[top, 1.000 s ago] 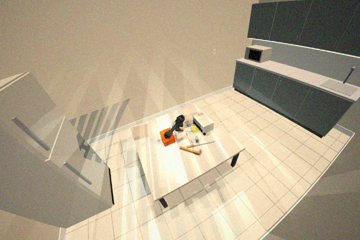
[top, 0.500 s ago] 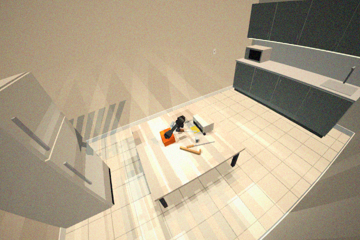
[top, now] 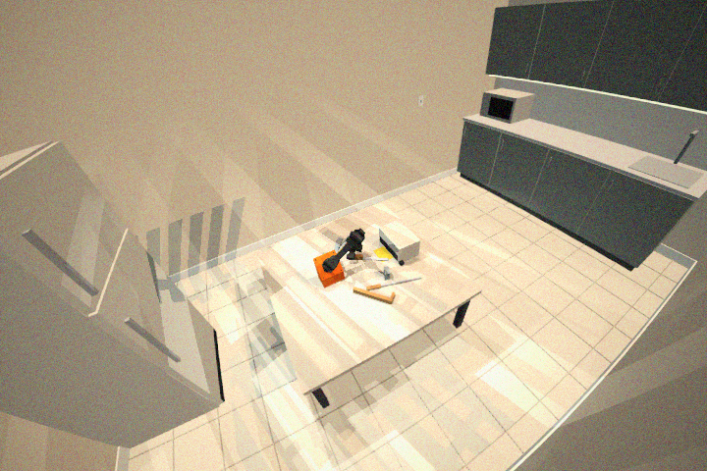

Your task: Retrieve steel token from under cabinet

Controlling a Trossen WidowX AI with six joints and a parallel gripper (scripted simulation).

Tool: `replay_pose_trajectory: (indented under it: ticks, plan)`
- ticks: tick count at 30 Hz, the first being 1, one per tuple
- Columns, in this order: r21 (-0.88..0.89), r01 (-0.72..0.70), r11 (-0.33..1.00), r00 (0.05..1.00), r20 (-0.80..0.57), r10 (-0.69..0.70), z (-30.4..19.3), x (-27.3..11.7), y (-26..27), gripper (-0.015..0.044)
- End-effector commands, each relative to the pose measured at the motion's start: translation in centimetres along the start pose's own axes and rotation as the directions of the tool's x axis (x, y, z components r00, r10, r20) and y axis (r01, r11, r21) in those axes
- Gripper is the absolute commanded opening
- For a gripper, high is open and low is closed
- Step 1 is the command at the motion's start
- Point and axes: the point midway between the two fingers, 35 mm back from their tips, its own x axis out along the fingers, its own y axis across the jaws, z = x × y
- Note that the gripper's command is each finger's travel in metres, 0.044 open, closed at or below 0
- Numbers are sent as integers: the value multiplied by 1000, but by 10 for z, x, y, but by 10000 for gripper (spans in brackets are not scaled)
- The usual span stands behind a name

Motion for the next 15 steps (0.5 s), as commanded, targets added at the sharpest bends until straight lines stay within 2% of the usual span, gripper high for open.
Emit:
replay_pose_trajectory:
  ticks: [1, 15]
  plan:
    - [2, -3, 1000, 1000, 4, 3, 5, -1, -4, 0]
    - [4, -2, 1000, 1000, 4, 2, 18, -1, -16, 0]
